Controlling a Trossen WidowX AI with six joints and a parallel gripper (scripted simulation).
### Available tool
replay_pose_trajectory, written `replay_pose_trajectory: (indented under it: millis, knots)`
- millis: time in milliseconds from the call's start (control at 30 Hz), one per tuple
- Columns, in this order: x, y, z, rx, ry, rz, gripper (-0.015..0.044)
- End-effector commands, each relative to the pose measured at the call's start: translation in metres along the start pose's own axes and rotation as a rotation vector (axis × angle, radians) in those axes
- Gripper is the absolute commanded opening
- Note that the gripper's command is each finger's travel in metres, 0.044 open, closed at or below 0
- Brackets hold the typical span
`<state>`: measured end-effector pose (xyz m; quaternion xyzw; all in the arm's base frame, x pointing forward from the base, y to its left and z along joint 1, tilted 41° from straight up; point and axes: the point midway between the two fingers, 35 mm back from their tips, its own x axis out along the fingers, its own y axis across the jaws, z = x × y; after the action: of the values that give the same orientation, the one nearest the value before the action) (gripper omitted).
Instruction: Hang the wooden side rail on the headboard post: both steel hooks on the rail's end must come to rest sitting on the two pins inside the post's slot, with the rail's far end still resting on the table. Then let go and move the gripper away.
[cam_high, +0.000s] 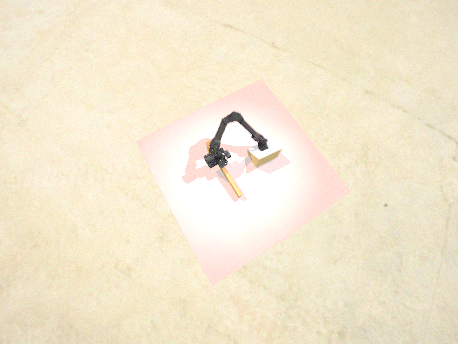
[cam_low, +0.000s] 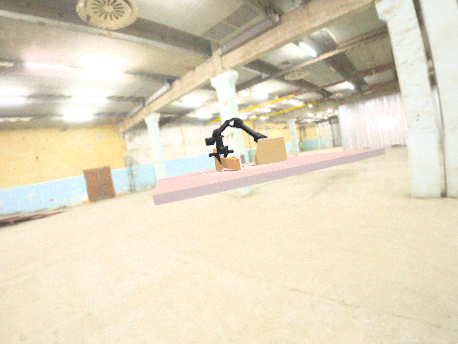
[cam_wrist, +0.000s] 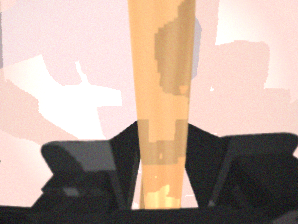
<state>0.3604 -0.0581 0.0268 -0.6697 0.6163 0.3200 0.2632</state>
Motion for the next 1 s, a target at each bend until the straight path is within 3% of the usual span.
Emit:
replay_pose_trajectory:
  millis: [0, 967]
  knots:
    - [-0.0028, -0.0013, -0.0016, 0.001, 0.004, -0.011, 0.0]
    - [0.002, -0.0013, -0.0017, 0.001, 0.004, -0.011, 0.0]
